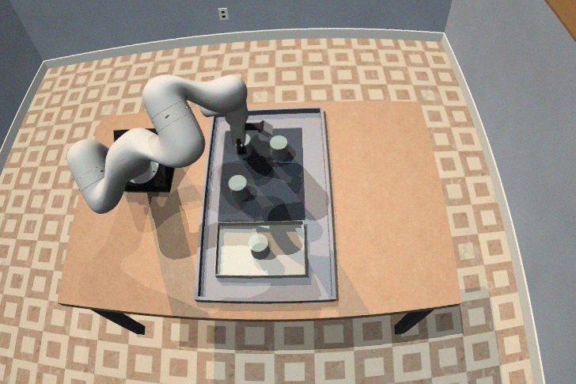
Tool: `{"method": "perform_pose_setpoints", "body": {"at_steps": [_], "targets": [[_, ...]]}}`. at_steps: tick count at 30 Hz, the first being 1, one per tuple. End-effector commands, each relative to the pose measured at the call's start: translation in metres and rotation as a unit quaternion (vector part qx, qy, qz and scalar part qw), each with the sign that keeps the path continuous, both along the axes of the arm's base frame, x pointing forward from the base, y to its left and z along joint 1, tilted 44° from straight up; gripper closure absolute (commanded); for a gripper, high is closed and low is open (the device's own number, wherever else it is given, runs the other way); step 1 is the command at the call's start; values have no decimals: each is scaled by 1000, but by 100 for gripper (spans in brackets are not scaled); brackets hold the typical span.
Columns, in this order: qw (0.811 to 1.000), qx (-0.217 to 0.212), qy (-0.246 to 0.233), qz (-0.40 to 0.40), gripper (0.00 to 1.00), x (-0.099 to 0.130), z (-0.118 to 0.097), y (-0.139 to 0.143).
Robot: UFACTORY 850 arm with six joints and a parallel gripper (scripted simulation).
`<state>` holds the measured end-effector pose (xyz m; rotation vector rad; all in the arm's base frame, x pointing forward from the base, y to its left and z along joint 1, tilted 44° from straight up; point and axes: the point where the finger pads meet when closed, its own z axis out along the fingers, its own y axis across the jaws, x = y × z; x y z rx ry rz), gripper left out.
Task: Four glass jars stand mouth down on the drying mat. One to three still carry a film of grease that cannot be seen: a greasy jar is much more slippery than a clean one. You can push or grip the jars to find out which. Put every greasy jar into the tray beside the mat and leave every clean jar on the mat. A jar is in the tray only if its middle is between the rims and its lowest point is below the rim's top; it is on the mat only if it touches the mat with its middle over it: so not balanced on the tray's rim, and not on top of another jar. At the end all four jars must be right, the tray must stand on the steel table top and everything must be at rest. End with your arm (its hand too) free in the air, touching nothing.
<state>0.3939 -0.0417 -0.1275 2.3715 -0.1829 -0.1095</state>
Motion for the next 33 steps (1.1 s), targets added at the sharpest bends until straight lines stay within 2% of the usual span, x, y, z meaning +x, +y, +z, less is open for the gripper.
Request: {"method": "perform_pose_setpoints", "body": {"at_steps": [1, 30, 31, 33], "targets": [[1000, 0, -1, 0, 27, 1, 0, 1], [1000, 0, -1, 0, 30, 1, 0, 1], [1000, 0, -1, 0, 33, 1, 0, 1], [1000, 0, -1, 0, 33, 1, 0, 1]]}}
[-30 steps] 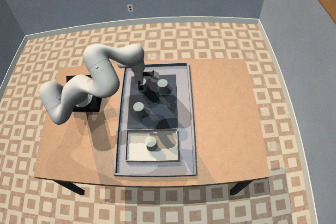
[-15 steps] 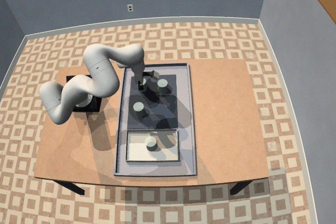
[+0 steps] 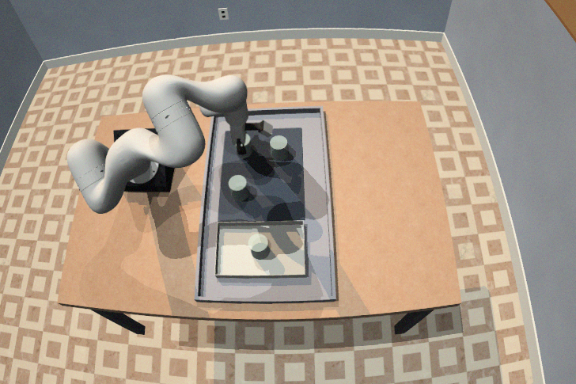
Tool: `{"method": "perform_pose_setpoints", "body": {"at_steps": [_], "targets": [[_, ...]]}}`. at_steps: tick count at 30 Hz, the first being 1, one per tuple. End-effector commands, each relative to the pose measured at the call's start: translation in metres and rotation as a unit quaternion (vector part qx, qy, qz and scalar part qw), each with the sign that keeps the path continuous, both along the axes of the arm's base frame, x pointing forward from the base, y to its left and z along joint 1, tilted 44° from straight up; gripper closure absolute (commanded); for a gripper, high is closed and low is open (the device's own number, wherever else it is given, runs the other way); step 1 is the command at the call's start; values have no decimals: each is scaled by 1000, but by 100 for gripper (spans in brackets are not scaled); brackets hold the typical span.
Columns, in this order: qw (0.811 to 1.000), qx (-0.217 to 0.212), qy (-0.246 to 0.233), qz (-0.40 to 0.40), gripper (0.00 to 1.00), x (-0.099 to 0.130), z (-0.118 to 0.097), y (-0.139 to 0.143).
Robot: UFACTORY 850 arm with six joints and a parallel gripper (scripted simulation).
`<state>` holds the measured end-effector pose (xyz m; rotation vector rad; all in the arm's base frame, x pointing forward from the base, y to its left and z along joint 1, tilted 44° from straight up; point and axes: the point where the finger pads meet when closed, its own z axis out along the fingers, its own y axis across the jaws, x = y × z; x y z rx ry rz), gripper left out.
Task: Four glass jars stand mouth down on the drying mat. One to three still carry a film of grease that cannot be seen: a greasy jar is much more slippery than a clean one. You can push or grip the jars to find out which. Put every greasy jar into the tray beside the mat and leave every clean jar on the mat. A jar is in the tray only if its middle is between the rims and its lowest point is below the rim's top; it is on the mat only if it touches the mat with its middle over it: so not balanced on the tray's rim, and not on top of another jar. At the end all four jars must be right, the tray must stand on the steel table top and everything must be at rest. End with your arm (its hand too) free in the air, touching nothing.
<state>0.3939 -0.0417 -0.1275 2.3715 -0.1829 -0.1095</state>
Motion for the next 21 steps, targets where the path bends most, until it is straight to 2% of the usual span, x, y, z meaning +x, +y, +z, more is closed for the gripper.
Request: {"method": "perform_pose_setpoints", "body": {"at_steps": [1, 14, 15, 21], "targets": [[1000, 0, -1, 0, 33, 1, 0, 0], [1000, 0, -1, 0, 33, 1, 0, 0], [1000, 0, -1, 0, 100, 1, 0, 0], [1000, 0, -1, 0, 100, 1, 0, 0]]}}
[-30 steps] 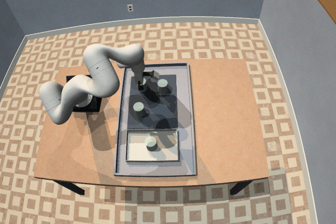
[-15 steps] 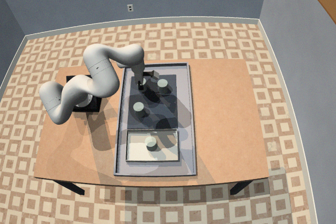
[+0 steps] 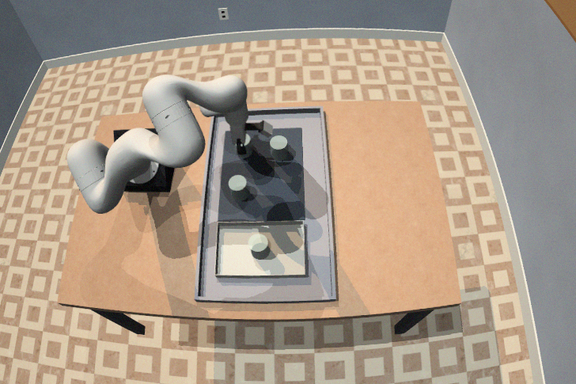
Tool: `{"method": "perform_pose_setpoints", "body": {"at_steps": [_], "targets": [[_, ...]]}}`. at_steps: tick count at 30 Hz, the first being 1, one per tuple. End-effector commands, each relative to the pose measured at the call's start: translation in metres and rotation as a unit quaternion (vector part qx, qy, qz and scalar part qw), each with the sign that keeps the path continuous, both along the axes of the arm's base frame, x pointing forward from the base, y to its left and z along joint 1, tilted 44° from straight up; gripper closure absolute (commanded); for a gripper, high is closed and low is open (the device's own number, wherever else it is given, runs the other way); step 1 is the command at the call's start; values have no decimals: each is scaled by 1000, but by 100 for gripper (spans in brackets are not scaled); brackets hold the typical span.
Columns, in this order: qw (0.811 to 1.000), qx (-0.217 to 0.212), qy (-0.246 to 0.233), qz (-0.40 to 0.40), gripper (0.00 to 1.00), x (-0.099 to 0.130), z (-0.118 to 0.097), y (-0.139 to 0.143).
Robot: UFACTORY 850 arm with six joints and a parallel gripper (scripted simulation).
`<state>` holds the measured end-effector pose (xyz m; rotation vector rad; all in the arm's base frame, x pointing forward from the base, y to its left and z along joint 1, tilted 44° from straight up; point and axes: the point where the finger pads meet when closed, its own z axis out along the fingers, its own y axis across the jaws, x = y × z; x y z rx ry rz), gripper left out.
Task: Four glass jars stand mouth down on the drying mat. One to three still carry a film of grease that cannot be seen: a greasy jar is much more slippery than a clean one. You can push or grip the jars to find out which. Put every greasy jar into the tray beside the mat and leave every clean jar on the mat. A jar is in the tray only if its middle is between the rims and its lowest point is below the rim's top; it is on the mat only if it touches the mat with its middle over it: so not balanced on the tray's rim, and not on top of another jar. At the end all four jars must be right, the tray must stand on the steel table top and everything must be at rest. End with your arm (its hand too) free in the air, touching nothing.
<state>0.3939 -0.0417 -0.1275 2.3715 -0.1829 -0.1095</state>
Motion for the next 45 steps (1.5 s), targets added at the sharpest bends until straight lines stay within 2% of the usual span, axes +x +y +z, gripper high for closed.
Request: {"method": "perform_pose_setpoints", "body": {"at_steps": [1, 7, 45], "targets": [[1000, 0, -1, 0, 100, 1, 0, 0], [1000, 0, -1, 0, 100, 1, 0, 0], [1000, 0, -1, 0, 100, 12, 65, 62]]}}
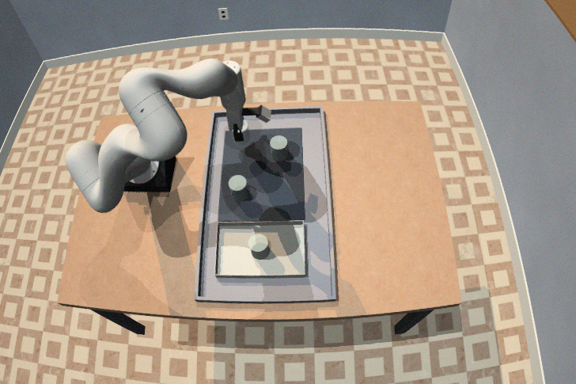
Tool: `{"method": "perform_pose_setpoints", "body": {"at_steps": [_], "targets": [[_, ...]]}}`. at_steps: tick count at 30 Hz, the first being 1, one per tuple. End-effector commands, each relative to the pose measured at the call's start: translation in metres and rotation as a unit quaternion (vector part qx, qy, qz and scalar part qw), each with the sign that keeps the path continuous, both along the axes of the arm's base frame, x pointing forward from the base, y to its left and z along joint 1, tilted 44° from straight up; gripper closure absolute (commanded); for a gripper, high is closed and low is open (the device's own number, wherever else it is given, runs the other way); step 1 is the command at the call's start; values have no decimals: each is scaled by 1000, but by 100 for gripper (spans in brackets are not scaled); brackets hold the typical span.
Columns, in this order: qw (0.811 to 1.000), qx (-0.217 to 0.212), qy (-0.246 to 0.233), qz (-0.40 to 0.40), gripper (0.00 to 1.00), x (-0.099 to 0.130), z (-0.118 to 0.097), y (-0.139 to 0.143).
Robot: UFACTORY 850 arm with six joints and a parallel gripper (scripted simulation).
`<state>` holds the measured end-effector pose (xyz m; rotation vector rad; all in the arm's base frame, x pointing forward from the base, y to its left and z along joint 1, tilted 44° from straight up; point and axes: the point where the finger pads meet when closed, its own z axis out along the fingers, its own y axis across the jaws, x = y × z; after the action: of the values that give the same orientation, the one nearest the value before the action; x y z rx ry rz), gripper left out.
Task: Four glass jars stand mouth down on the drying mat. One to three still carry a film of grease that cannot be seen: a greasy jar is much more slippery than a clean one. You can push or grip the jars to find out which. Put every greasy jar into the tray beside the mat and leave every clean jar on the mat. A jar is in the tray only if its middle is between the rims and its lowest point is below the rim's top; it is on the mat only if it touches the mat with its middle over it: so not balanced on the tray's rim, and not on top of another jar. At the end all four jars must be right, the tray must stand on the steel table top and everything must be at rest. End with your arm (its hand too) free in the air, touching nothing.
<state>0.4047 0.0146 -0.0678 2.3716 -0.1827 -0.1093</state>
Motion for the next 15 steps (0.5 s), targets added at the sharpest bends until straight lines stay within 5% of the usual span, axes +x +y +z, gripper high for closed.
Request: {"method": "perform_pose_setpoints", "body": {"at_steps": [1, 15], "targets": [[1000, 0, -1, 0, 100, 2, 7, 7], [1000, 0, -1, 0, 100, 6, 30, 29]]}}
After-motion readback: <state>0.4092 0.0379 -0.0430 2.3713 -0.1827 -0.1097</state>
